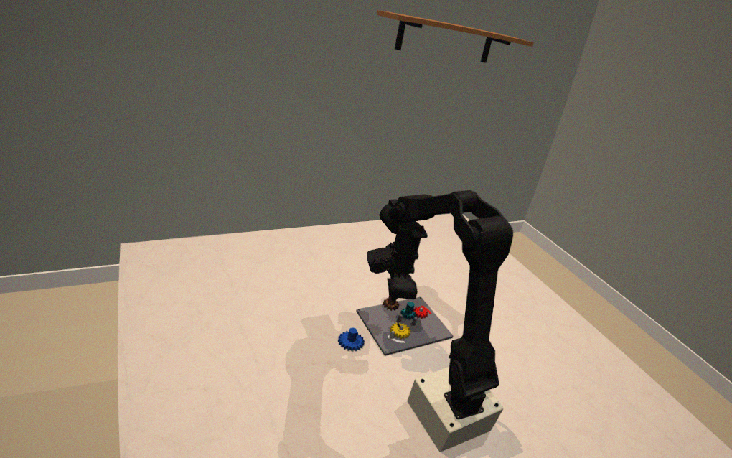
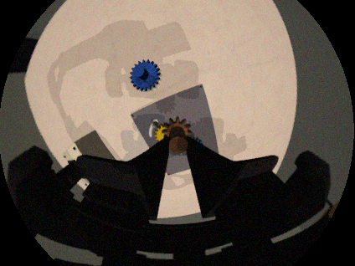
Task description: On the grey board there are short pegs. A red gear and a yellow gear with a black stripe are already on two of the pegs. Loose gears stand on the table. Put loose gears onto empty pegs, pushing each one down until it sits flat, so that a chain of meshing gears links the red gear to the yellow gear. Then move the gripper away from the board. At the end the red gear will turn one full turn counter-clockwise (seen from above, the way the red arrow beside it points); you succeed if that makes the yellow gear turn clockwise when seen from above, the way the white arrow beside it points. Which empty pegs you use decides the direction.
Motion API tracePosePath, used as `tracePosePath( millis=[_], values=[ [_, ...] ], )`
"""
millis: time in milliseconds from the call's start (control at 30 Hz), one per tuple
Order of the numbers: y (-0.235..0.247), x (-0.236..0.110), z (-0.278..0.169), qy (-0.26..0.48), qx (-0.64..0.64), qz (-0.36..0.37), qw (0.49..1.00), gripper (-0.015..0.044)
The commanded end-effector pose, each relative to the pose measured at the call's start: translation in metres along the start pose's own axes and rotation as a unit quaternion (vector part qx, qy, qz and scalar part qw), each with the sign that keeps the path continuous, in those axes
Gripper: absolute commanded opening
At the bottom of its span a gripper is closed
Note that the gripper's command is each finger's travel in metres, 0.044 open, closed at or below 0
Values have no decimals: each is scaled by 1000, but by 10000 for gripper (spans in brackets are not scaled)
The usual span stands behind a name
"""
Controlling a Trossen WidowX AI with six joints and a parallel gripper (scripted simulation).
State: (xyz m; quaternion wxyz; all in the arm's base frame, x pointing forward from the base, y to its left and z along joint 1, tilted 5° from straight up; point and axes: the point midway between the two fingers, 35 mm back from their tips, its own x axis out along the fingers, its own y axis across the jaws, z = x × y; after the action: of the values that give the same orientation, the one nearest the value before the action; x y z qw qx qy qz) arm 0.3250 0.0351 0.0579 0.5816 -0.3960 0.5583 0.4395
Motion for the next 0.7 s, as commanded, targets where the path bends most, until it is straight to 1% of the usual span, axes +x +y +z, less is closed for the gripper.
tracePosePath(
  millis=[0, 433, 667],
  values=[
    [-5, 5, -9, 3, -4, 1, 1000, 0],
    [-23, 18, -38, 3, -12, 0, 1000, 0],
    [-23, 16, -40, 3, -15, 0, 1000, 0]
  ],
)
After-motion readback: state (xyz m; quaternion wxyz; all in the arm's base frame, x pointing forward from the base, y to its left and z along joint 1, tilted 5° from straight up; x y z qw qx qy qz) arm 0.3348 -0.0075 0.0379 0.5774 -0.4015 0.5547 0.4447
